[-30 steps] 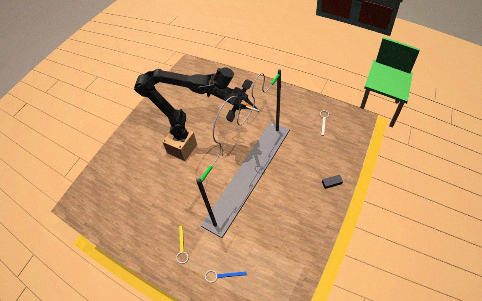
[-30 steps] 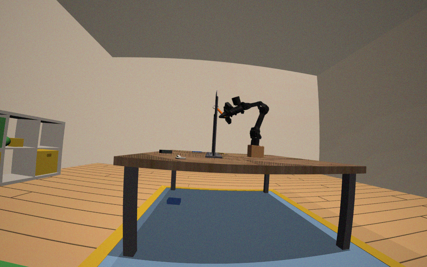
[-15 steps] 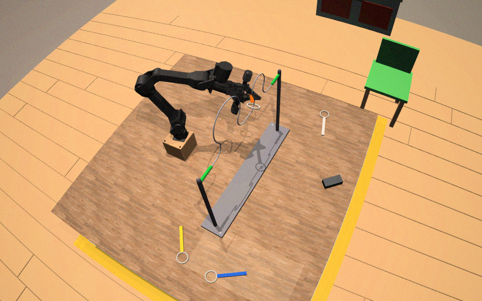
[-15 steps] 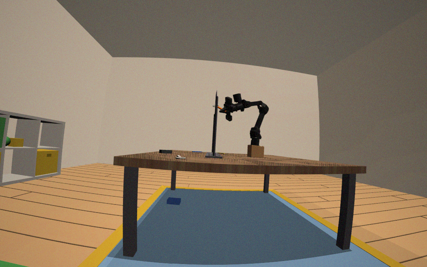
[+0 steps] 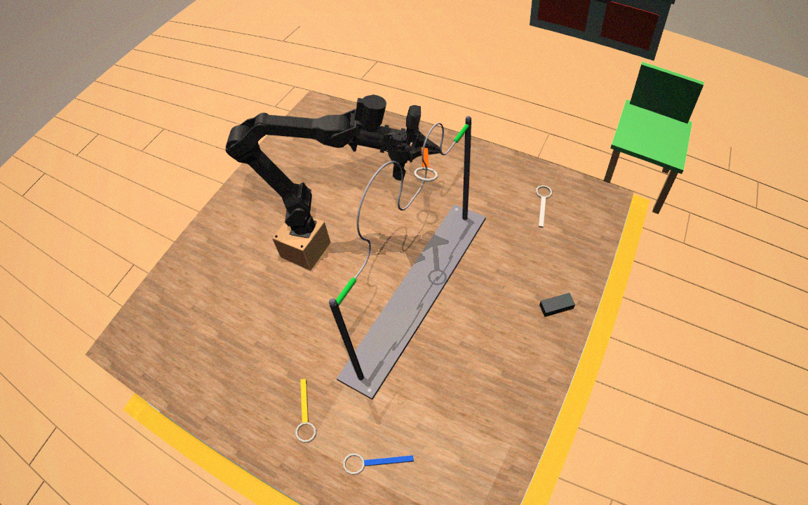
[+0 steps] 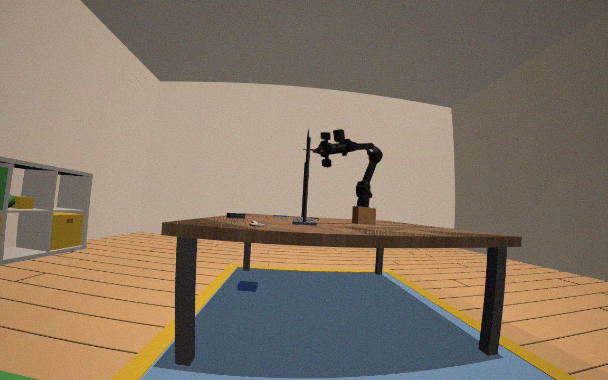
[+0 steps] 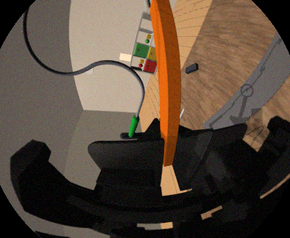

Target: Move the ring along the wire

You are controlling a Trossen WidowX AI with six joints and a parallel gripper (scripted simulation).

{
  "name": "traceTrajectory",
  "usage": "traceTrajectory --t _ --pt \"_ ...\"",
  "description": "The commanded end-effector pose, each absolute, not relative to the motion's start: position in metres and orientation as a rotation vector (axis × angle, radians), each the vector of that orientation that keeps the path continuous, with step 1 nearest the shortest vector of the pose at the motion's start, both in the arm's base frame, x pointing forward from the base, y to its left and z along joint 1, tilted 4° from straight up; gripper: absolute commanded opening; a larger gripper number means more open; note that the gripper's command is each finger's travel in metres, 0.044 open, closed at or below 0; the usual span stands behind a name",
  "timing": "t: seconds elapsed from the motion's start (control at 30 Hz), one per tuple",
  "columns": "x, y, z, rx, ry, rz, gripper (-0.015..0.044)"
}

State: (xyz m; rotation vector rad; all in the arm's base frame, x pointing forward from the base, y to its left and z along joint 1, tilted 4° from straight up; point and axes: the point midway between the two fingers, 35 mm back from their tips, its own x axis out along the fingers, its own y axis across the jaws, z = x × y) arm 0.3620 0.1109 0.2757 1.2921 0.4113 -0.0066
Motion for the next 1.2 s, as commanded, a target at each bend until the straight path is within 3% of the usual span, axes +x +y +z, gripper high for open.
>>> traceTrajectory --t 0.0,1.17 --pt "0.363 0.114 0.291 1.359 0.391 0.026 -0.015" --pt "0.366 0.114 0.349 1.716 0.309 0.147 -0.015"
